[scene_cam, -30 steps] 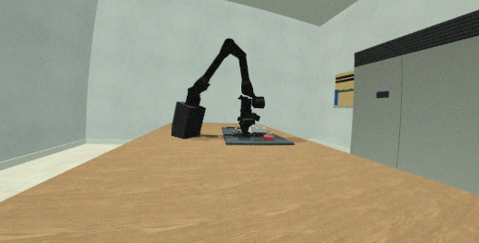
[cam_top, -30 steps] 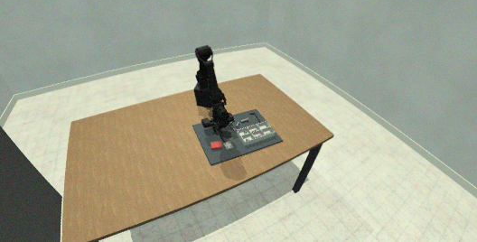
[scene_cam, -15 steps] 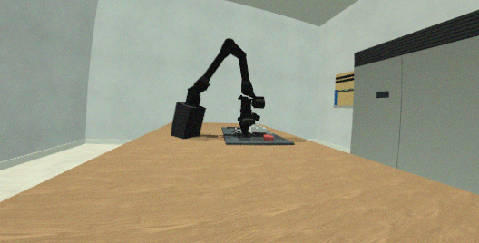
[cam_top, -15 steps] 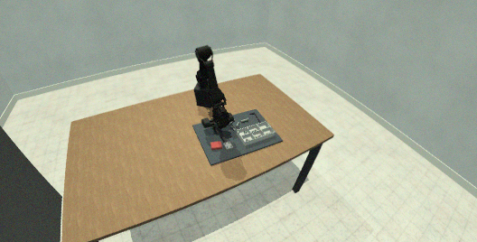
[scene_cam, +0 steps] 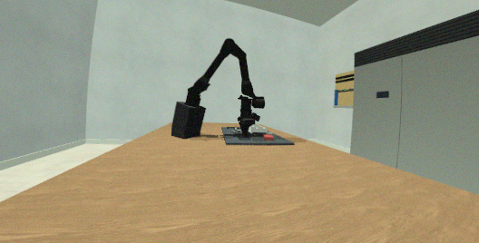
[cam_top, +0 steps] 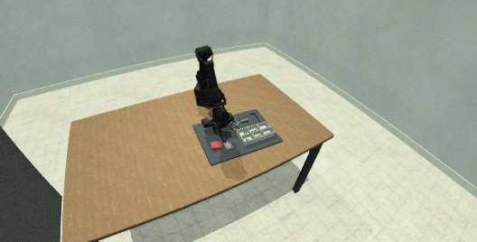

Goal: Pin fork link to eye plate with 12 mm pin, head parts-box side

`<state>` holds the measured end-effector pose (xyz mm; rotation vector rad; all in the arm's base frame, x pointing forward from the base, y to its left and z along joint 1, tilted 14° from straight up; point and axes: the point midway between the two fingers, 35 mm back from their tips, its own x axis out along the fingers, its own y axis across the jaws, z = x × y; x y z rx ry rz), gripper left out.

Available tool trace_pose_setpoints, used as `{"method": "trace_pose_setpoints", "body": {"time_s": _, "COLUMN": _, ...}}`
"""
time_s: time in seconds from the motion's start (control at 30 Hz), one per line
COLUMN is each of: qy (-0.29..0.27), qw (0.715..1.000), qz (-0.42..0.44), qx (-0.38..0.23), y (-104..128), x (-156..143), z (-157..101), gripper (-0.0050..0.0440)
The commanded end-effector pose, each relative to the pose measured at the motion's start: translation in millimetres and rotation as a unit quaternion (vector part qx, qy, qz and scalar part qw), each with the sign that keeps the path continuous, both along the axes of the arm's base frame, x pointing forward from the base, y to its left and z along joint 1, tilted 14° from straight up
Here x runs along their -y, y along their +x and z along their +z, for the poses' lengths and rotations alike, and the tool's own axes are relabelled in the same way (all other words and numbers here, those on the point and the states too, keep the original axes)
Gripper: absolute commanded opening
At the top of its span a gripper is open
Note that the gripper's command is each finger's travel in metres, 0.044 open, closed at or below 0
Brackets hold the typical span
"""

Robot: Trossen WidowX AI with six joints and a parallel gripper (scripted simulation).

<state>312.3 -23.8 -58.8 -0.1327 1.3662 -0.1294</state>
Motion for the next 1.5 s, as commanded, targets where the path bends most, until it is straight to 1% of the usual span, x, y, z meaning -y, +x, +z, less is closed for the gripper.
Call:
{"method": "trace_pose_setpoints", "body": {"time_s": 0.0, "qy": 0.008, "qw": 1.0, "qz": 0.006, "qx": -0.005, "y": -1.6, "x": -4.6, "z": -2.2, "gripper": 0.0124}}
{"method": "trace_pose_setpoints", "body": {"time_s": 0.63, "qy": 0.001, "qw": 1.0, "qz": 0.002, "qx": -0.001, "y": -0.5, "x": -1.4, "z": -0.6, "gripper": 0.0124}}
{"method": "trace_pose_setpoints", "body": {"time_s": 1.47, "qy": 0.005, "qw": 1.0, "qz": 0.01, "qx": -0.005, "y": -2.9, "x": -7.6, "z": -2.7, "gripper": 0.0124}}
